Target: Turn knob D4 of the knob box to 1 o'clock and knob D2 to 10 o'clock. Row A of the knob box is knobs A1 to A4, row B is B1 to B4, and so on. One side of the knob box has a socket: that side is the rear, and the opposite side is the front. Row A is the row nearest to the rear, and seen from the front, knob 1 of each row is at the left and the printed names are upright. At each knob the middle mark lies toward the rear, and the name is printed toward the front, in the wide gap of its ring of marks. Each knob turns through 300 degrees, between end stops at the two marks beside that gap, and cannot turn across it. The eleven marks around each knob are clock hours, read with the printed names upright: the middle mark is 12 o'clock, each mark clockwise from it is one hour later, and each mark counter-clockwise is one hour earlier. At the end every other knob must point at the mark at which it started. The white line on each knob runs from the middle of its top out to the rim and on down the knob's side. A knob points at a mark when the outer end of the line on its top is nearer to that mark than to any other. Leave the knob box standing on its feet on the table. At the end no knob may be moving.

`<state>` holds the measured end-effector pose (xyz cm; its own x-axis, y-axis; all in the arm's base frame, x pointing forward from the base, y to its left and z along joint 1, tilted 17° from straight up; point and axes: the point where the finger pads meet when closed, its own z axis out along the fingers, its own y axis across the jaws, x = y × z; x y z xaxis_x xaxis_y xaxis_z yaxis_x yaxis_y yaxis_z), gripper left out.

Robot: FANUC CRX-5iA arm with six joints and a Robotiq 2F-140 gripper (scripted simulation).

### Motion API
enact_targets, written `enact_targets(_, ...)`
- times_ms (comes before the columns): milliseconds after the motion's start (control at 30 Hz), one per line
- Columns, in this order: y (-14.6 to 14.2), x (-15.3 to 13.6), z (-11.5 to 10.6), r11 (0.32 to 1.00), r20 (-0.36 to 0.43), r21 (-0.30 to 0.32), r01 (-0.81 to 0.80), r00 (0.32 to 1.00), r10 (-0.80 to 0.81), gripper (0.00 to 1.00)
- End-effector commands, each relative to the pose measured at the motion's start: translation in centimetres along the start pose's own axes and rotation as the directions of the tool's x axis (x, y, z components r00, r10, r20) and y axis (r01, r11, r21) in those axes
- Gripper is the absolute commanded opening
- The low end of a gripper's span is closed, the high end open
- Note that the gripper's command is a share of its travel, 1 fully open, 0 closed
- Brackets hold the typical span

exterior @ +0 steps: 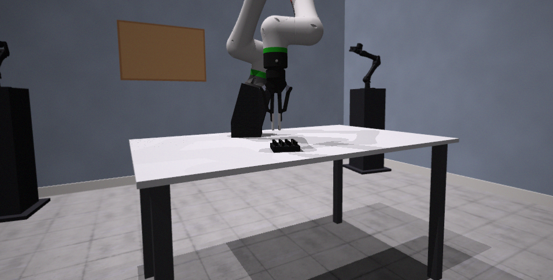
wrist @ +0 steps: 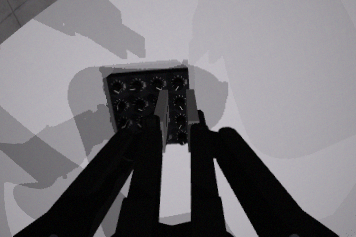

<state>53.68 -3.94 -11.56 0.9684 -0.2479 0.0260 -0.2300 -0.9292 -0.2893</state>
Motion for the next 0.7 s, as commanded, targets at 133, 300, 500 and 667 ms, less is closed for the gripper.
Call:
enact_targets(133, 0.0, 0.0, 0.2, 1.0, 0.0, 0.0, 0.0, 1.0, 0.0, 0.12)
enact_targets(300, 0.0, 0.0, 0.6, 1.0, 0.0, 0.0, 0.0, 1.0, 0.0, 0.12)
enact_targets(500, 0.0, 0.0, 1.3, 1.0, 0.0, 0.0, 0.0, 1.0, 0.0, 0.12)
enact_targets(667, 0.0, 0.0, 1.7, 1.0, 0.0, 0.0, 0.0, 1.0, 0.0, 0.12)
